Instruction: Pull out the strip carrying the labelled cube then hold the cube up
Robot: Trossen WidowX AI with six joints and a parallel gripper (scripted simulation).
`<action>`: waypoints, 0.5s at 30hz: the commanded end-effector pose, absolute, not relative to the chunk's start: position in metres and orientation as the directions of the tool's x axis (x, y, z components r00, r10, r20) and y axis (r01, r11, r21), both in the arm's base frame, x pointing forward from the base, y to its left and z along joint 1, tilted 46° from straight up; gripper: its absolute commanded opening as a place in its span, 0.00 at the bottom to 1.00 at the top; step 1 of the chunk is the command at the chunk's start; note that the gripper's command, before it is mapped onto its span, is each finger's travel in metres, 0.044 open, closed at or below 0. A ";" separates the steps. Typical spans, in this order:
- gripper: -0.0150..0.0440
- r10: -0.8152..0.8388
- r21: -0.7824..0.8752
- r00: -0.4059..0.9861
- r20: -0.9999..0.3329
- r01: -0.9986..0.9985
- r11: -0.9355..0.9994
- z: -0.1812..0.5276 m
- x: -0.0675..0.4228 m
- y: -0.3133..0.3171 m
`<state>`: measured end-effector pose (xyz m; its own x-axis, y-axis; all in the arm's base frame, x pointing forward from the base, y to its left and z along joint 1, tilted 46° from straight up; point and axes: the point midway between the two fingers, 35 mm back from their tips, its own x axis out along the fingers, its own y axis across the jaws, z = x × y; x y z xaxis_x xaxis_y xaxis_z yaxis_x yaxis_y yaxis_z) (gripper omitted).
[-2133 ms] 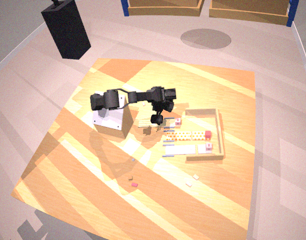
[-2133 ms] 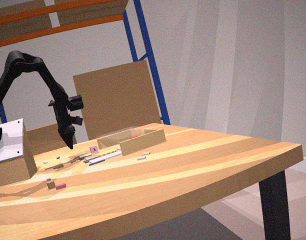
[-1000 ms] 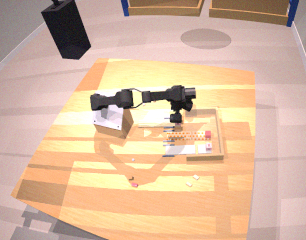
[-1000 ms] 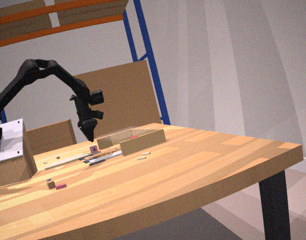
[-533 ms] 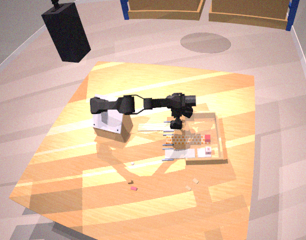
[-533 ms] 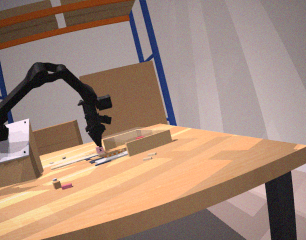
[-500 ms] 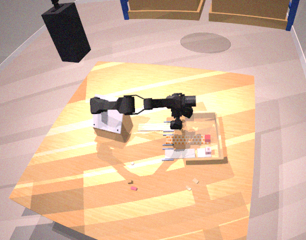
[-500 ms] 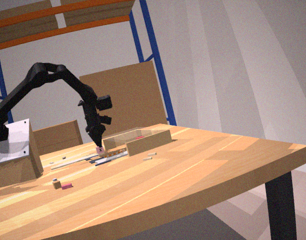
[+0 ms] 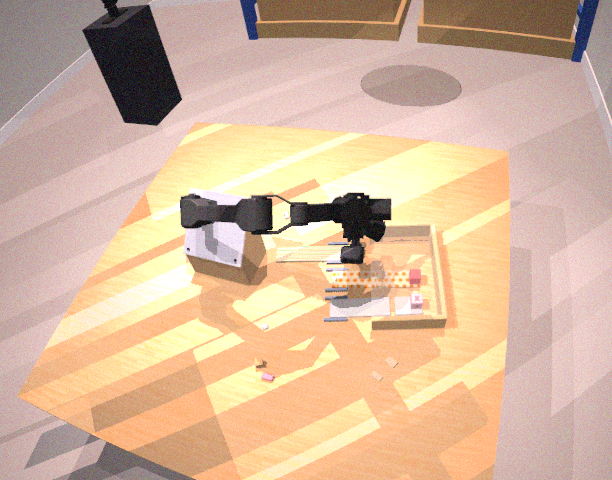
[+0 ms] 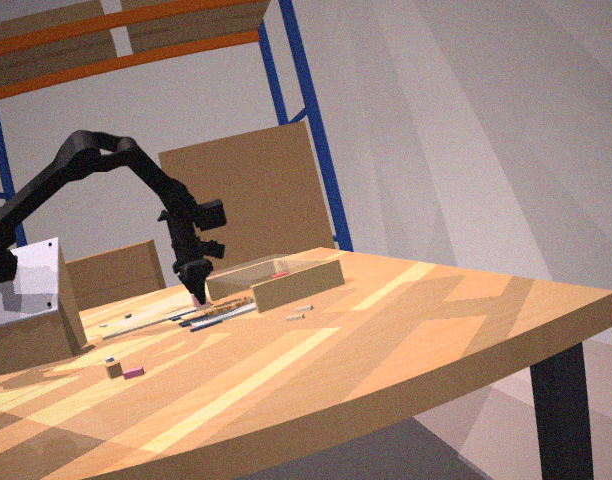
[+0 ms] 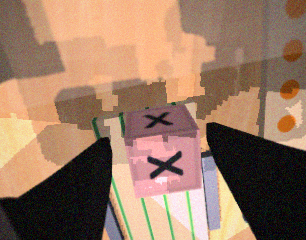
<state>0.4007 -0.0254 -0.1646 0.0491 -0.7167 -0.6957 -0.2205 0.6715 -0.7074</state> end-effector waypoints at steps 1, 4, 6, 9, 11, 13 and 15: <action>0.59 -0.717 -0.707 0.050 -0.696 -0.220 0.672 -0.164 0.401 -0.025; 0.49 -0.717 -0.707 0.050 -0.696 -0.220 0.672 -0.164 0.401 -0.025; 0.47 -0.717 -0.707 0.050 -0.696 -0.220 0.672 -0.164 0.401 -0.025; 0.43 -0.717 -0.707 0.050 -0.696 -0.220 0.672 -0.164 0.401 -0.025; 0.38 -0.717 -0.707 0.050 -0.696 -0.220 0.672 -0.164 0.401 -0.025; 0.29 -0.716 -0.707 0.050 -0.696 -0.220 0.672 -0.164 0.401 -0.025; 0.25 -0.715 -0.706 0.049 -0.698 -0.218 0.674 -0.163 0.399 -0.024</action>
<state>0.4009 -0.0249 -0.1640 0.0507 -0.7162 -0.6960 -0.2205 0.6717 -0.7072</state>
